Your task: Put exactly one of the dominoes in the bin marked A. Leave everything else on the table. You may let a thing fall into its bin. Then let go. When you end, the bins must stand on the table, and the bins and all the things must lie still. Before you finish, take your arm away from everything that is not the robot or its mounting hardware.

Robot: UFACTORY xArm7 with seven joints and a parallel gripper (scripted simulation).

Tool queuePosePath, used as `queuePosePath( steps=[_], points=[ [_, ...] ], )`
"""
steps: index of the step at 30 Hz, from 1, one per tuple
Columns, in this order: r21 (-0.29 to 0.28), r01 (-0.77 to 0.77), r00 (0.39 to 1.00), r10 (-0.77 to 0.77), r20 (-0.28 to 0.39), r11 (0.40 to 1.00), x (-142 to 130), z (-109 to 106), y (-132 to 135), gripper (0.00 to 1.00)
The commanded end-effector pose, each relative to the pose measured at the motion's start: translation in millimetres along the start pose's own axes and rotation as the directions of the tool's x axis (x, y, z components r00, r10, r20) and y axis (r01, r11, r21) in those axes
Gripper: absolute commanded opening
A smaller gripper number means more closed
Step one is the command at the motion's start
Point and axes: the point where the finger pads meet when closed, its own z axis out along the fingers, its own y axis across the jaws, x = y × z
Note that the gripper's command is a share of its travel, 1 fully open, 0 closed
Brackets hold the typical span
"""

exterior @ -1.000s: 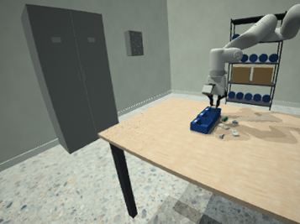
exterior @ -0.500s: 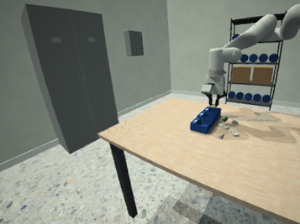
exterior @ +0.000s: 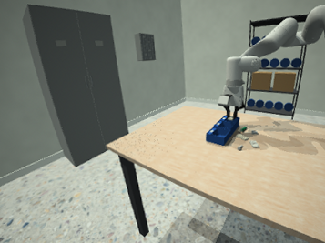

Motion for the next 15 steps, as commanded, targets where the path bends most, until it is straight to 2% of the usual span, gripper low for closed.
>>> queuePosePath(
  steps=[1,15],
  points=[
    [-0.003,0.0,1.0,0.0,-0.001,1.0,0,6,1,0.0],
    [-0.003,0.0,1.0,0.0,-0.001,1.0,0,30,1,0.0]
  ],
)
